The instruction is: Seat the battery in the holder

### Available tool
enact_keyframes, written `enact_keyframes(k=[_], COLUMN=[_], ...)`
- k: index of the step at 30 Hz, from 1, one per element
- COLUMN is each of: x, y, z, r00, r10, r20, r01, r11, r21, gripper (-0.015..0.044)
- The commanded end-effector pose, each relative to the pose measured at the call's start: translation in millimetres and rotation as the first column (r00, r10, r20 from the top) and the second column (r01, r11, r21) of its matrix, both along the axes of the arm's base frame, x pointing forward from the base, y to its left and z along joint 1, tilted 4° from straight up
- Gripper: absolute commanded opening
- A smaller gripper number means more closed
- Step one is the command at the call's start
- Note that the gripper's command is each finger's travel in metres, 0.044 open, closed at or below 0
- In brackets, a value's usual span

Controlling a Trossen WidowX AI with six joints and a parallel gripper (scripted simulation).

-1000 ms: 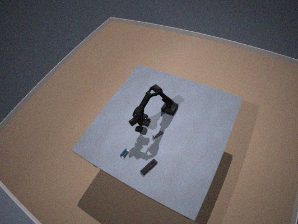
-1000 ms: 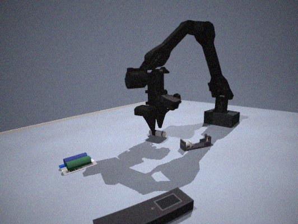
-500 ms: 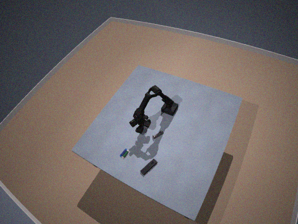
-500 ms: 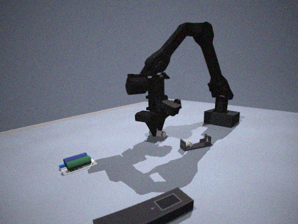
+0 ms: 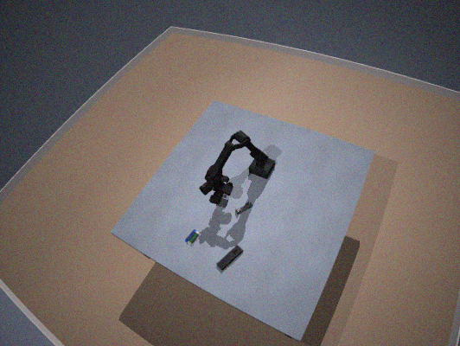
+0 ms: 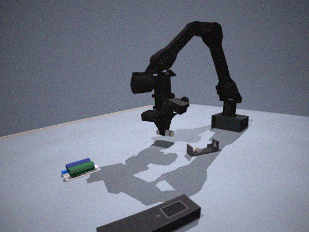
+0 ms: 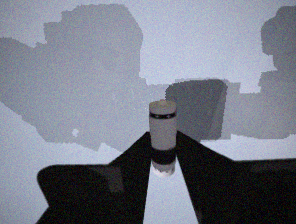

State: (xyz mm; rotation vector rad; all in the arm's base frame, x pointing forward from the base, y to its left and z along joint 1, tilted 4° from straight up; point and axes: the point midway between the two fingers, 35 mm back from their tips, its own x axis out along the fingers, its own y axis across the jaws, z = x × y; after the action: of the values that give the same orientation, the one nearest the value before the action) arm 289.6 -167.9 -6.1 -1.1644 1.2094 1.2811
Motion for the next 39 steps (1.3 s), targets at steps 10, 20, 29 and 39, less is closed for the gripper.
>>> enact_keyframes(k=[10, 20, 29, 39], x=[14.7, 34.4, 35.5, 33.8], y=[18.3, 98.8, 157.9, 159.1], z=[34.2, 50.3, 61.4, 45.9], r00=[0.994, 0.855, 0.651, 0.655], r10=[0.109, 0.516, 0.756, 0.753], r20=[0.03, 0.049, 0.063, 0.056], r01=[-0.108, -0.517, -0.758, -0.755], r11=[0.994, 0.856, 0.652, 0.649], r21=[-0.012, -0.002, 0.002, 0.097], gripper=[0.0067, 0.0067, 0.0067, 0.0067])
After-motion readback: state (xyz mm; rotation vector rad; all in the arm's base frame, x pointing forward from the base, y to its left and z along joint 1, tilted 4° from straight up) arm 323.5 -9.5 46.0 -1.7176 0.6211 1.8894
